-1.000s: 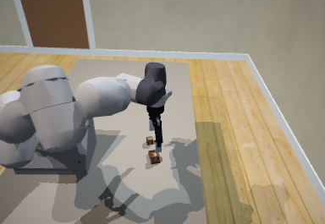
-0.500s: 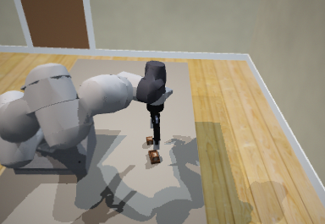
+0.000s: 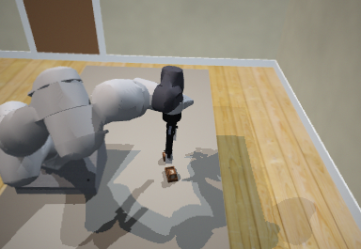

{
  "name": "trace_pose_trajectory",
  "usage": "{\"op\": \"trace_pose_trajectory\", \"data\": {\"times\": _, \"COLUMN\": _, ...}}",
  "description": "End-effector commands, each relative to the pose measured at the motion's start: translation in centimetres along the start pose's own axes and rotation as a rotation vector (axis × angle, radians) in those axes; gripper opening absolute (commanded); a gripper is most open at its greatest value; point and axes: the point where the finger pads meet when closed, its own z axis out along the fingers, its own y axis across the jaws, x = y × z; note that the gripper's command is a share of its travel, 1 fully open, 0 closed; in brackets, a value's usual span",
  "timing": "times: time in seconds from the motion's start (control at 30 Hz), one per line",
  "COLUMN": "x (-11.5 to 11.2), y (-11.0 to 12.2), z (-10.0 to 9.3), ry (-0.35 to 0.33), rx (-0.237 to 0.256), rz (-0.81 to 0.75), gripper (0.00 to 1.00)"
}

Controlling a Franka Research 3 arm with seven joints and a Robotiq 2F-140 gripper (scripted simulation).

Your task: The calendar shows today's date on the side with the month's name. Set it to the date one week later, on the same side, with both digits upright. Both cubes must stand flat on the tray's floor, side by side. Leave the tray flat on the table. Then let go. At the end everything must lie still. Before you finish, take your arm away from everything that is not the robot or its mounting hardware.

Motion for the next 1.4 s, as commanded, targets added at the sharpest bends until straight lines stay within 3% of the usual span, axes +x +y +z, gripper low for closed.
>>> {"op": "trace_pose_trajectory", "data": {"times": 0.0, "x": -0.1, "y": -0.6, "z": 0.0, "ry": 0.008, "rx": 0.002, "rz": 0.174, "gripper": 1.0}}
{"op": "trace_pose_trajectory", "data": {"times": 1.37, "x": -1.8, "y": -5.2, "z": 0.8, "ry": 0.007, "rx": 0.003, "rz": 0.782, "gripper": 1.0}}
